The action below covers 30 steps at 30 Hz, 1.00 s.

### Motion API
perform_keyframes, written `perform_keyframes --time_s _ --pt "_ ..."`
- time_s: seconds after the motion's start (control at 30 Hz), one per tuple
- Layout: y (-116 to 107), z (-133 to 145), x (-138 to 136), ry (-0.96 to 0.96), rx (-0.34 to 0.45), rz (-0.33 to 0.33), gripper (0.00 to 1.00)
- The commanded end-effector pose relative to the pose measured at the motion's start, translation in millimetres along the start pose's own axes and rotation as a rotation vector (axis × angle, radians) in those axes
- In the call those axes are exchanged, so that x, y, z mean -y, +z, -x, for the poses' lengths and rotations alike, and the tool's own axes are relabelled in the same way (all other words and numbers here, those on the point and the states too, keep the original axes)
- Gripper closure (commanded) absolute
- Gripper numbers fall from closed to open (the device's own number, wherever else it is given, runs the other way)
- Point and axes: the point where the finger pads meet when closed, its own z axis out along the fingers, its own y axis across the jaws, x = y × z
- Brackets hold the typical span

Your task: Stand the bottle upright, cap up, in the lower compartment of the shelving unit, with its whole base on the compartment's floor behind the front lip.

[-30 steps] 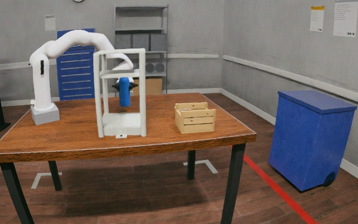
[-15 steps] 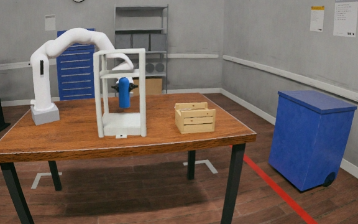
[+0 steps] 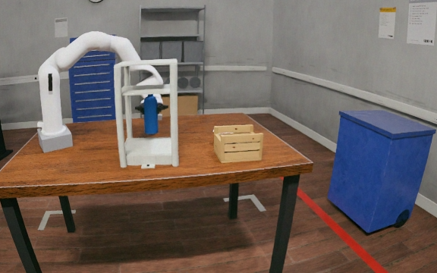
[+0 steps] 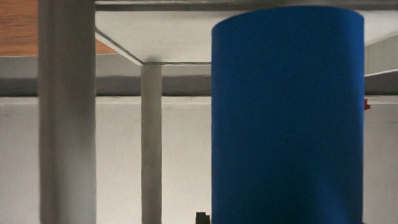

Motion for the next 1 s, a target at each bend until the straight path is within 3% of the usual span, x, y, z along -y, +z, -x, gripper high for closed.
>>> perform_keyframes --time_s 0.0,0.33,0.97 --pt "13 2 -1 0.004 -0.001 -0.001 1.00" --pt "42 2 -1 0.004 -0.001 -0.001 1.00" --pt "67 2 -1 0.004 -0.001 -0.001 1.00"
